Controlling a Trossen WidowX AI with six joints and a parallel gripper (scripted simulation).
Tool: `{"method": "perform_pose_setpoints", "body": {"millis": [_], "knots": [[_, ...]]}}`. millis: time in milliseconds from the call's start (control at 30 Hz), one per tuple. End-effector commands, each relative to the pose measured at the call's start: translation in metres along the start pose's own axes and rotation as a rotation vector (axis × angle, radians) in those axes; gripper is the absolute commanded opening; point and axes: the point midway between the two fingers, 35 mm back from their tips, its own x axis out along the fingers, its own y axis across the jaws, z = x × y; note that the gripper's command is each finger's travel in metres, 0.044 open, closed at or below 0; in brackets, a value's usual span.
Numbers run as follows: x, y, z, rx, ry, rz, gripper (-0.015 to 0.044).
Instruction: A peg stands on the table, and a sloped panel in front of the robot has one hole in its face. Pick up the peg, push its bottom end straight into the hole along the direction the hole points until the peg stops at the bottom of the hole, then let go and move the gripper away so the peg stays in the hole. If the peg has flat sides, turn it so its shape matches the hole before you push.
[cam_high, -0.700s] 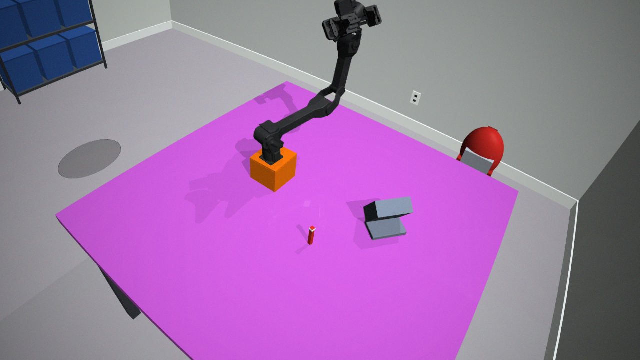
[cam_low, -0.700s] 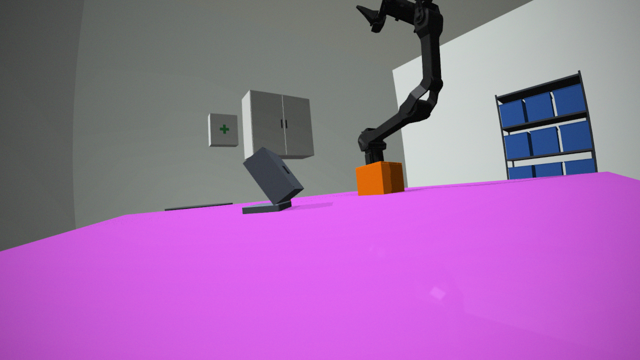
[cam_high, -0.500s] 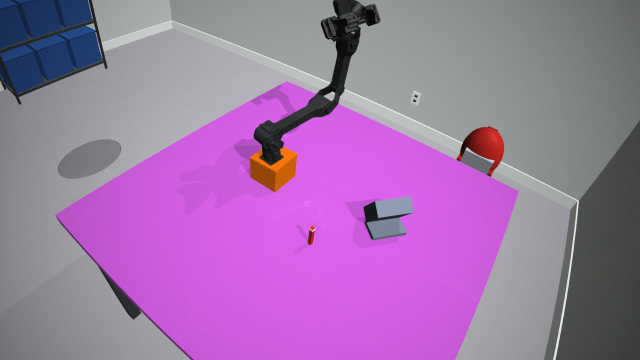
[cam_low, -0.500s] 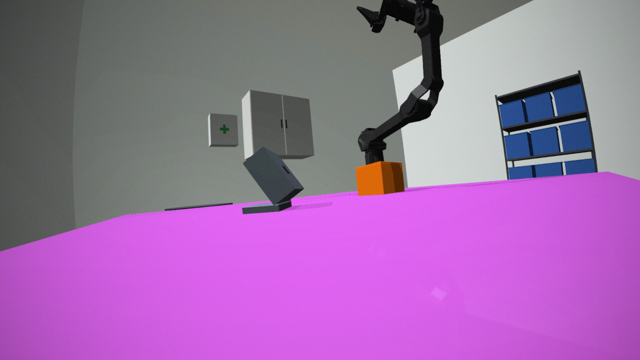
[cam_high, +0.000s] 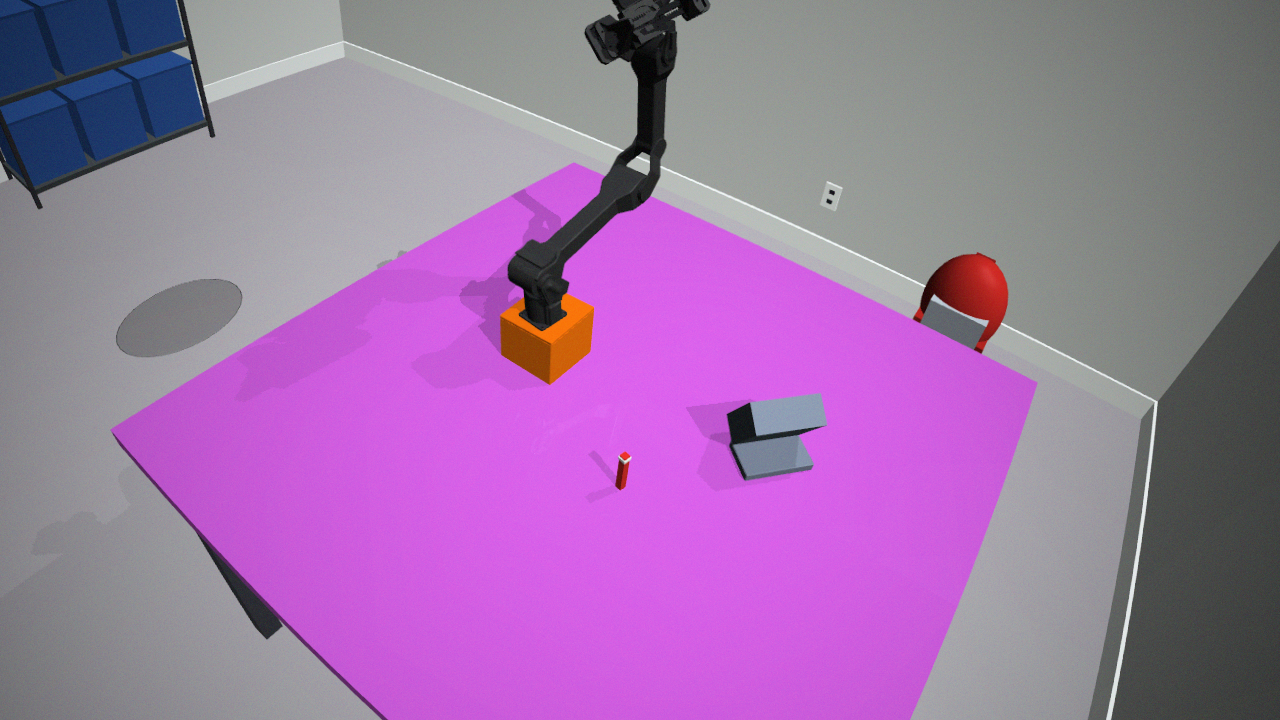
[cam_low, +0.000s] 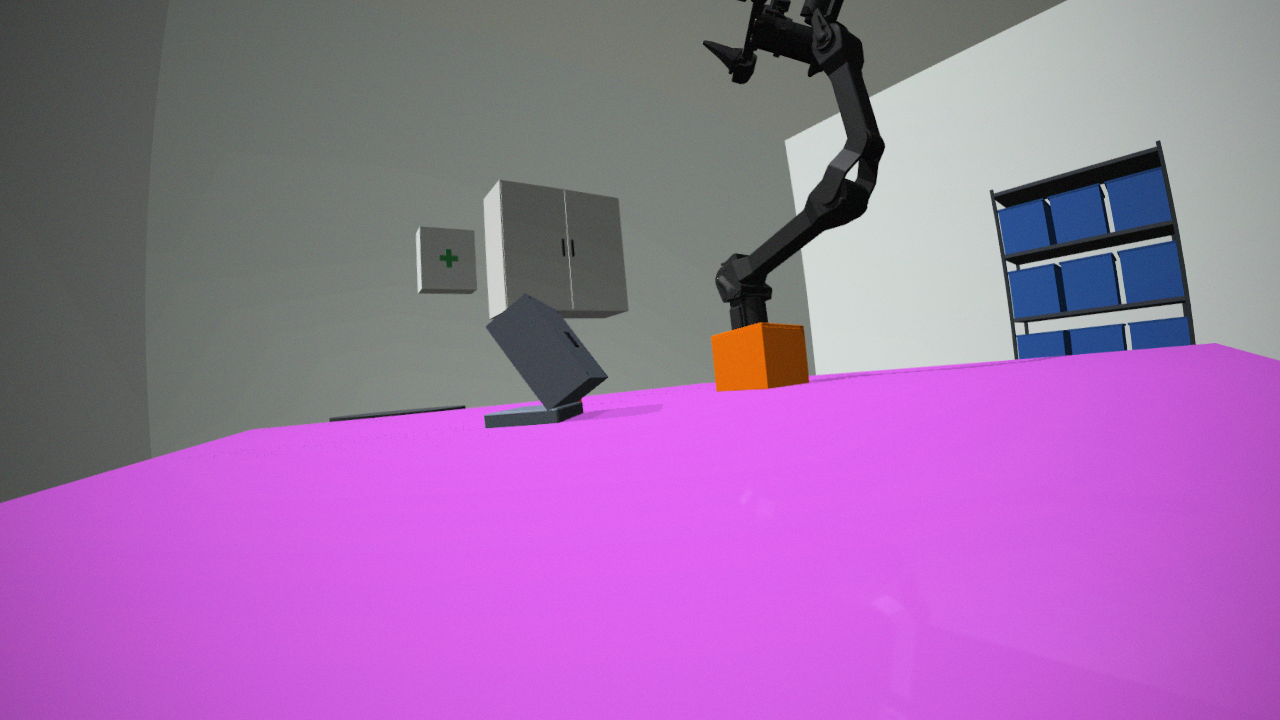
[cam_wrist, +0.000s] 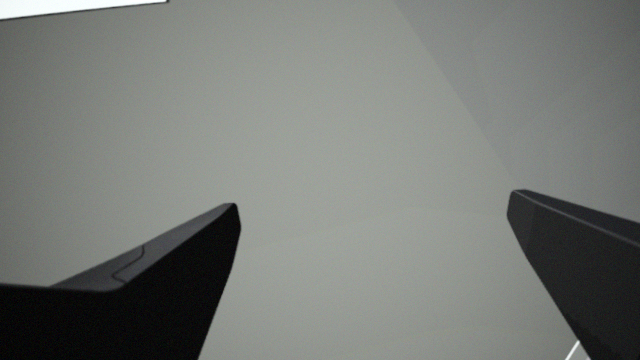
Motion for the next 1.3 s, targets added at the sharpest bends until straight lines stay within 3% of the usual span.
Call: {"method": "perform_pose_setpoints", "body": {"millis": [0, 633, 1267], "knots": [[0.015, -0.027, 0.013, 0.021, 0.004, -0.051, 0.044], [0.073, -0.123, 0.031, 0.141, 0.108, -0.181, 0.044], [0.138, -0.213, -0.006, 0.169, 0.349, -0.282, 0.044]]}}
